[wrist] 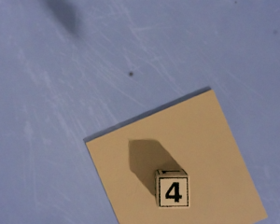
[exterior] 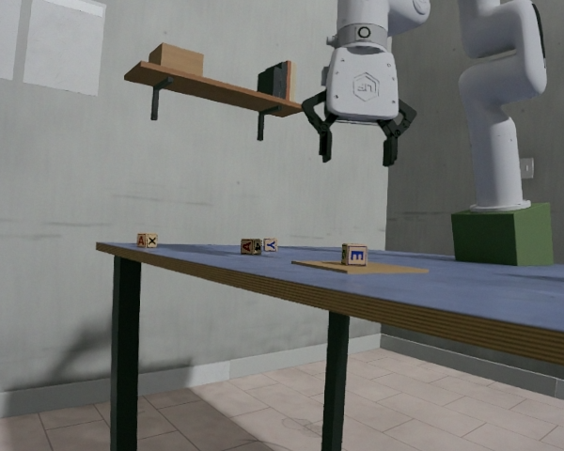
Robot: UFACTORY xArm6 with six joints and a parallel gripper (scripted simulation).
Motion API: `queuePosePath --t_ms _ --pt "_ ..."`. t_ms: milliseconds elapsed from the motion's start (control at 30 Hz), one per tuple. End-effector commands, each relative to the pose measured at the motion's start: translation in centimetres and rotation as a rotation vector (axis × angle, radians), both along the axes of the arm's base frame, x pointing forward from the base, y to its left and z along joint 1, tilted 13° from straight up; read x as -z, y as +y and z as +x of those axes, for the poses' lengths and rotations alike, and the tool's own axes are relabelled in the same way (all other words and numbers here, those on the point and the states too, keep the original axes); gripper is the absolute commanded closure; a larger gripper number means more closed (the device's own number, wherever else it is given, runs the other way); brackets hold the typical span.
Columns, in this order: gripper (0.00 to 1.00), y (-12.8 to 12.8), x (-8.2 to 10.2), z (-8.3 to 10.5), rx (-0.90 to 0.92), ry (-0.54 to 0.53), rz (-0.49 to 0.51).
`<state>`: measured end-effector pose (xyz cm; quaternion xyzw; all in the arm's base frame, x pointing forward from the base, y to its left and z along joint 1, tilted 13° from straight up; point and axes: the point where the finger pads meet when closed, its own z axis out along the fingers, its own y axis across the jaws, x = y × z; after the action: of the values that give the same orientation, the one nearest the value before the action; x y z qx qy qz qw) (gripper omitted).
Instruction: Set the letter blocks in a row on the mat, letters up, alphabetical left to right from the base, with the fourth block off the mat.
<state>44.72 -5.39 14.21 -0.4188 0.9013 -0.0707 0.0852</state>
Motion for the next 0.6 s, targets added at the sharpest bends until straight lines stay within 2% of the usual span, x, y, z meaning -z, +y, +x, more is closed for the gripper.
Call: queuePosePath --t_ms 0,367,567 --pt "0.0 0.03 -0.16 0.08 0.0 -0.004 -0.001" --pt "0.0 0.02 -0.11 0.1 0.019 -0.005 0.004" --pt "0.0 -0.03 0.42 0.25 0.196 -0.016 0.043"
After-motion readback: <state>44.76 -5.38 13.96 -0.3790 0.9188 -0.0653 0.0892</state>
